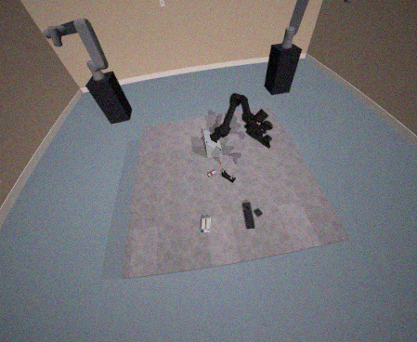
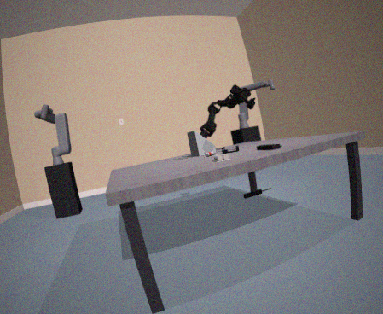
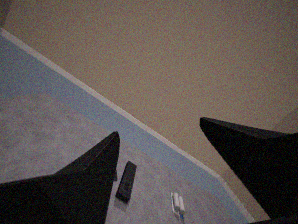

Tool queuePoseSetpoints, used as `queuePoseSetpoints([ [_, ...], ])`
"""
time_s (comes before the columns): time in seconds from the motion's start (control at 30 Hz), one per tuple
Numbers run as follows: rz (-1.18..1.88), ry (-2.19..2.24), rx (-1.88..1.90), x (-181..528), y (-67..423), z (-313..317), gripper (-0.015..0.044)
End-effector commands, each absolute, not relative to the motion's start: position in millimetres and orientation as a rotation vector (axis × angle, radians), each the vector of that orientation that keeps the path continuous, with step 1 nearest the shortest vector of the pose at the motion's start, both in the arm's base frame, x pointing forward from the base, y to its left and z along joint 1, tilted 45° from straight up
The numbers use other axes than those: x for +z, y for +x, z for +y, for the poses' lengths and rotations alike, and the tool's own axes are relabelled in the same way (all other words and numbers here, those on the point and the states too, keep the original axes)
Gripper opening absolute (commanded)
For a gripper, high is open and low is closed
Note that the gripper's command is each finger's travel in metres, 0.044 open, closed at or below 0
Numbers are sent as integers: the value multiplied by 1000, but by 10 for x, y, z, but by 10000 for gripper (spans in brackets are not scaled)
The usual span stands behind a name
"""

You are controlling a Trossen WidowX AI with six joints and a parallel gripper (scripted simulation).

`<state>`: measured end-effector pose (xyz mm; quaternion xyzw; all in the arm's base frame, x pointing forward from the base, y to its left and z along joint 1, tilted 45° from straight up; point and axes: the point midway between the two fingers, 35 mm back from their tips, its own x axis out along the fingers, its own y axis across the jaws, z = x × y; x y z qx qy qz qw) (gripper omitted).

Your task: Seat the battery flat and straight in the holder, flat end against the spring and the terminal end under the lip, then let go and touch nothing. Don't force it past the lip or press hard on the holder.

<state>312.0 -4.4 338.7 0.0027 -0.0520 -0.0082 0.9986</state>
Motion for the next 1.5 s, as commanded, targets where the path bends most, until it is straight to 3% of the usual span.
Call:
queuePoseSetpoints([
  [0.0,-91,8,-16,3358,3140,-48,374],
  [0.17,244,120,-7,2555,3527,-194,243],
  [0.43,837,471,-55,1084,3591,-472,243],
  [0.87,1626,1383,-284,-380,2703,-496,243],
  [1.47,1695,1512,-328,-534,2627,-393,243],
])
